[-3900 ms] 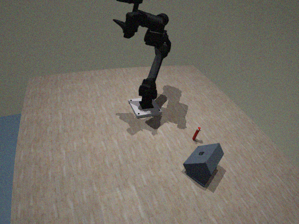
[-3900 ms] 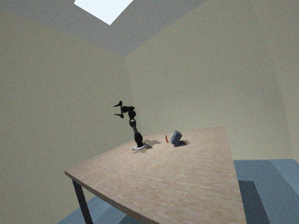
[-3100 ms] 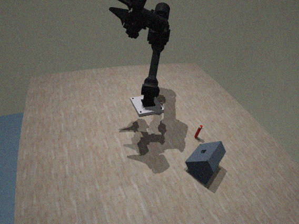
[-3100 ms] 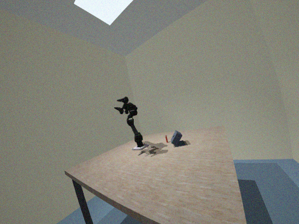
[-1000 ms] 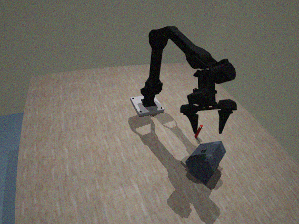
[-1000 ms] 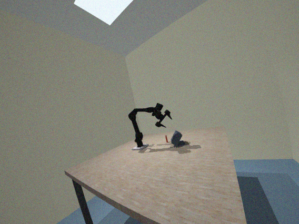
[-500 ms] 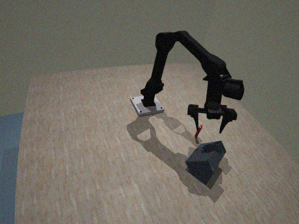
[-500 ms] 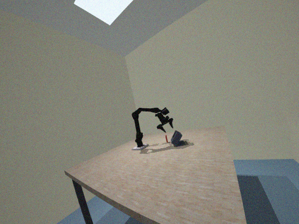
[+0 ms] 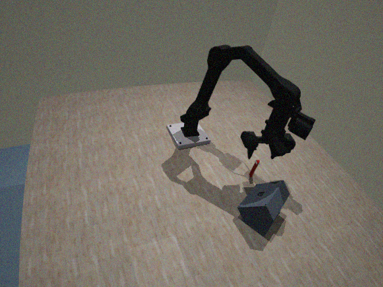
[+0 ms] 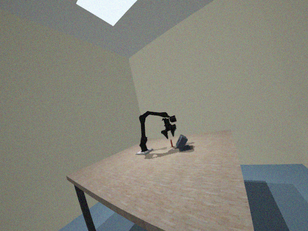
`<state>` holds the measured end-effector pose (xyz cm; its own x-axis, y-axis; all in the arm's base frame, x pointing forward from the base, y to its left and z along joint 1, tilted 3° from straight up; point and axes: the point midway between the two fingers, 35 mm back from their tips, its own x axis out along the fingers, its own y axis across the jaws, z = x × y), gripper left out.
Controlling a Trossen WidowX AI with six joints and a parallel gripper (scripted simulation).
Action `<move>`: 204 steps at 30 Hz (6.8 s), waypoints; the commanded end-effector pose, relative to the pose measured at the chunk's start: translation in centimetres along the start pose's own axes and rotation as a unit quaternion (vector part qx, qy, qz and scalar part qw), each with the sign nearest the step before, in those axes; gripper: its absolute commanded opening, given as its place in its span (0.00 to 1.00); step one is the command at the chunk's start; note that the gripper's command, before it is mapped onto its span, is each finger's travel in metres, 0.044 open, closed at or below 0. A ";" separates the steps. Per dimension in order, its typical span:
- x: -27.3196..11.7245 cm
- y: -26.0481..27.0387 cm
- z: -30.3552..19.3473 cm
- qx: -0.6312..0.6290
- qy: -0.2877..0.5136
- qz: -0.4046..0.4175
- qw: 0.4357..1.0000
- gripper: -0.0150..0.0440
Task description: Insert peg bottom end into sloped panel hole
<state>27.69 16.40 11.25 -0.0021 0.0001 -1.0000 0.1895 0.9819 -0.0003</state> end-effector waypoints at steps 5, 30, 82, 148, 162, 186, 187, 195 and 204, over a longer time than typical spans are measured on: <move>0.2 0.1 -0.3 -0.014 0.012 -0.002 1.000 1.00; 4.2 0.2 -0.4 -0.014 0.012 -0.002 1.000 1.00; 5.4 0.1 -0.5 -0.013 0.012 -0.004 1.000 0.25; -2.4 -2.1 1.8 0.249 -0.003 0.086 0.965 0.25; -2.6 -3.0 2.4 0.334 -0.003 0.118 0.935 0.25; -2.9 -4.5 3.2 0.469 0.004 0.170 0.867 0.25; -2.9 -4.6 3.2 0.474 0.004 0.173 0.863 0.25; -3.1 -5.1 3.4 0.515 0.009 0.190 0.836 0.25; -3.2 -5.7 3.7 0.559 0.015 0.209 0.802 0.25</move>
<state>30.20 10.25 14.32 0.2552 0.2938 -0.9212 0.9370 0.1599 0.3106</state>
